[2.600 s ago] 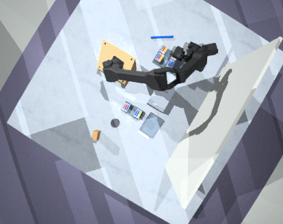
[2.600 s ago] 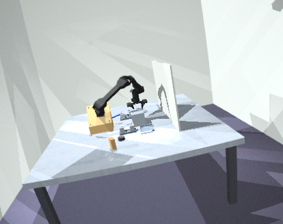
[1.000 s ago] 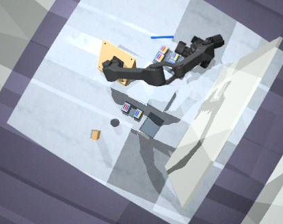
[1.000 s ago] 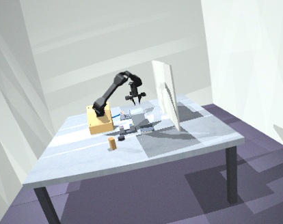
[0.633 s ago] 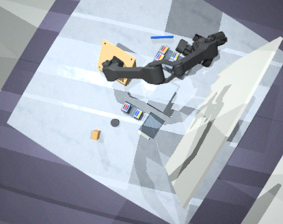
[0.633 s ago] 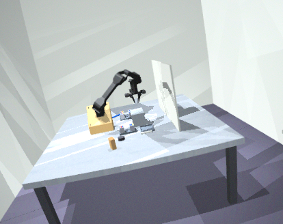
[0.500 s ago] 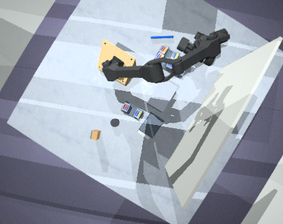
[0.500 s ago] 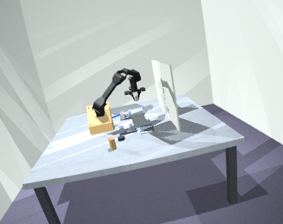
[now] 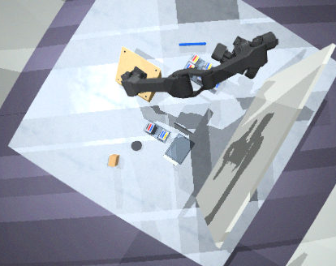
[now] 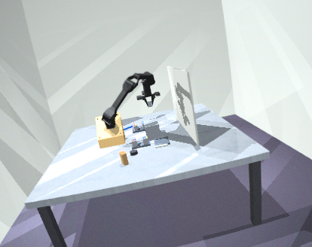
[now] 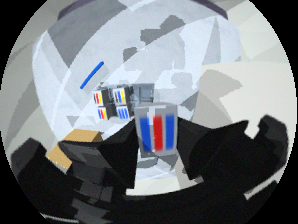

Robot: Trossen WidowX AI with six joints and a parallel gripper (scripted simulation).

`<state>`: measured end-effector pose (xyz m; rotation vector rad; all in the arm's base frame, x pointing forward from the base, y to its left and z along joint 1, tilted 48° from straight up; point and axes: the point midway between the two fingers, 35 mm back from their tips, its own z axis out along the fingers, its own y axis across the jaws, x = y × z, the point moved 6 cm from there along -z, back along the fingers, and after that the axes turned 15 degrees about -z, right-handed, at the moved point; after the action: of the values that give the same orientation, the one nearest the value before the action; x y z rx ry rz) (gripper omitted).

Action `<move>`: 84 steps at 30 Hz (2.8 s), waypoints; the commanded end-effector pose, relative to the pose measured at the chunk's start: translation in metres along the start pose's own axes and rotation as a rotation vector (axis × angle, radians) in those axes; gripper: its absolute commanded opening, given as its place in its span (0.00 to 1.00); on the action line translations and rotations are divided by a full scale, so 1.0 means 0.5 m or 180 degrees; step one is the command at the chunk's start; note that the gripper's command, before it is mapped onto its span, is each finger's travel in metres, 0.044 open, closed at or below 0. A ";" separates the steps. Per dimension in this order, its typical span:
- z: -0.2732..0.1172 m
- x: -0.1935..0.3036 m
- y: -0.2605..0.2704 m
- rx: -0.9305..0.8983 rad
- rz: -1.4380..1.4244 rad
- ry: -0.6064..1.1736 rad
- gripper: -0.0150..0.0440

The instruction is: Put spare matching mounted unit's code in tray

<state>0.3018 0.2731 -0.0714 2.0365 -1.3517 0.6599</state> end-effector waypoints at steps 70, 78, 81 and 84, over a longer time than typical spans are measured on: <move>0.004 0.781 0.228 -0.0030 0.0036 0.0090 0.25; 0.020 0.782 0.225 -0.0028 0.0037 0.0083 0.25; 0.026 0.782 0.224 -0.0028 0.0038 0.0081 0.25; 0.032 0.782 0.223 -0.0027 0.0038 0.0079 0.25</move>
<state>0.3392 -0.0158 0.2125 2.0097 -1.3562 0.6861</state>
